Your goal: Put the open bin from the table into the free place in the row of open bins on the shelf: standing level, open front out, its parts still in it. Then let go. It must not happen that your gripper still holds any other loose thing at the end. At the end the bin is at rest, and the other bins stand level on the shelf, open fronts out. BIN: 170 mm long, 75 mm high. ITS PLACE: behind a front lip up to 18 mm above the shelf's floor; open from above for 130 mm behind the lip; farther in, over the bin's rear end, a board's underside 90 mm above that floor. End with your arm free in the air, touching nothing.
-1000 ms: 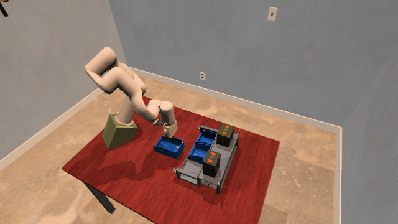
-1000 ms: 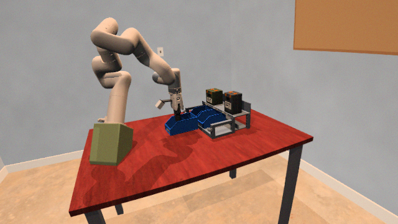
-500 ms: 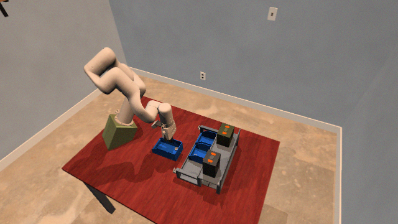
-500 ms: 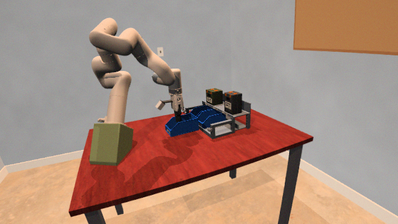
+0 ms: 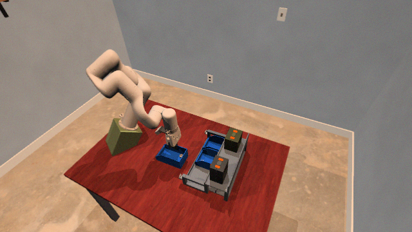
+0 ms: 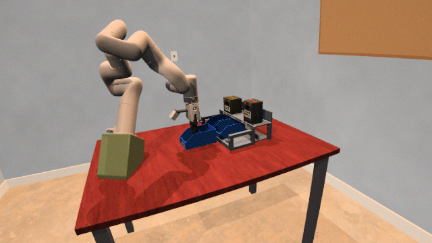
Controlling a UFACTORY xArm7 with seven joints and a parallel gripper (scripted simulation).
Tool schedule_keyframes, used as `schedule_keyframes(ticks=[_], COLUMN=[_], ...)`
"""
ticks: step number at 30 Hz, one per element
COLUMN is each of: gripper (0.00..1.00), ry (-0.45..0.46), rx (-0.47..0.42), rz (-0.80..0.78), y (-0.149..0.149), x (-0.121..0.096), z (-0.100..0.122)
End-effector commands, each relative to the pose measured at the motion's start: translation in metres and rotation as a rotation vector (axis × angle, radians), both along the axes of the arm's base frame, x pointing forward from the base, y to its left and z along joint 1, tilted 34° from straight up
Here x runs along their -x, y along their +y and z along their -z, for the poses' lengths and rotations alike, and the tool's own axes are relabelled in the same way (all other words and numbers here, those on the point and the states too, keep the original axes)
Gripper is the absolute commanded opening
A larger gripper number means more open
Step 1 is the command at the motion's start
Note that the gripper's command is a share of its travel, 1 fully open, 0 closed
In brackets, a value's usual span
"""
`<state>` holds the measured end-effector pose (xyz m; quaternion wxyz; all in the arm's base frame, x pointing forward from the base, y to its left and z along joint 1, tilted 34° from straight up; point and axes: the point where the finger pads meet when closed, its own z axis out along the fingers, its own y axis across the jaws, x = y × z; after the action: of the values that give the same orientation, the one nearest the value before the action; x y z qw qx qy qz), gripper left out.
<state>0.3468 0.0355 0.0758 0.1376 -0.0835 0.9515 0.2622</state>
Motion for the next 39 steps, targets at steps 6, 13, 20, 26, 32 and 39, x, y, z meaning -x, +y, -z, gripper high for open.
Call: schedule_keyframes(ticks=[6,13,20,26,32,39], gripper=[0.00,0.00,0.00,0.00,0.00,0.00], ry=[-0.002,-0.002,-0.002,-0.002,-0.002,-0.002], rx=[0.001,0.001,0.001,0.001,0.001,0.001], rz=[0.001,0.001,0.001,0.001,0.001,0.001], y=[-0.006,-0.014,-0.014,-0.032,-0.032,-0.031], x=[-0.002,-0.002,-0.002,-0.005,-0.005,-0.007], z=[0.003,0.008,0.008,0.021,0.021,0.019])
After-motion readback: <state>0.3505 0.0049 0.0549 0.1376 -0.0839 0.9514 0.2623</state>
